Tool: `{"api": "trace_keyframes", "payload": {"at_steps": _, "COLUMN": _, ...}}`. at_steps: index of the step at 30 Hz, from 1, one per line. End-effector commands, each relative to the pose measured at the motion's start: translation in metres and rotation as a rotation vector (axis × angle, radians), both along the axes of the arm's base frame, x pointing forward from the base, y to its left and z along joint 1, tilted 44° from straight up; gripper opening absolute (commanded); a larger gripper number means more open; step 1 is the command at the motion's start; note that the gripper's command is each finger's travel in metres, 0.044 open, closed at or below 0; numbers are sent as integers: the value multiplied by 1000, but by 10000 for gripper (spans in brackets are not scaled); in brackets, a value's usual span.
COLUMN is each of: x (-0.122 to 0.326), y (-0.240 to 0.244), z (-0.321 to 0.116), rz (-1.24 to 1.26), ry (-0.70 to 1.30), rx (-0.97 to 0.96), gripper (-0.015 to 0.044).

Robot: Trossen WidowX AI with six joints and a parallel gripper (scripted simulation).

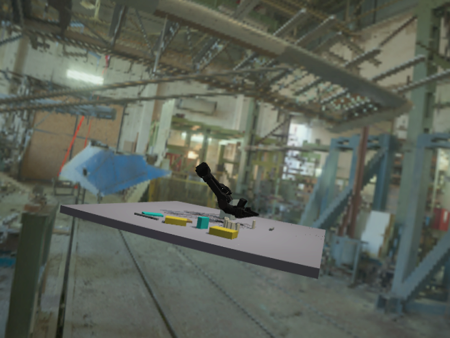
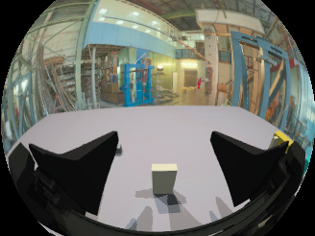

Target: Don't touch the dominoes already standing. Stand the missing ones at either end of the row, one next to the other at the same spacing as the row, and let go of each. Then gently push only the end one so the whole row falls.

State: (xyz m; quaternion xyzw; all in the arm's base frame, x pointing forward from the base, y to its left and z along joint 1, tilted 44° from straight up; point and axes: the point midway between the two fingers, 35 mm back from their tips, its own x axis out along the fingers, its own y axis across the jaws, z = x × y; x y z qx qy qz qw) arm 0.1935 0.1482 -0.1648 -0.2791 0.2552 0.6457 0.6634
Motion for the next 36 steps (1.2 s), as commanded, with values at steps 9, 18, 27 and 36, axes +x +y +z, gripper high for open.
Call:
{"api": "trace_keyframes", "payload": {"at_steps": 9, "x": 3, "y": 22, "z": -36, "rz": -44, "ry": 238, "rx": -355, "gripper": 440}}
{"api": "trace_keyframes", "payload": {"at_steps": 18, "x": -1, "y": 38, "z": -41, "rz": -77, "ry": 307, "rx": -1029, "gripper": 440}}
{"api": "trace_keyframes", "payload": {"at_steps": 27, "x": 0, "y": 65, "z": 21, "rz": -76, "ry": 20, "rx": -1524, "gripper": 440}}
{"api": "trace_keyframes", "payload": {"at_steps": 36, "x": 1, "y": 67, "z": 23, "rz": -75, "ry": 8, "rx": -1535, "gripper": 440}}
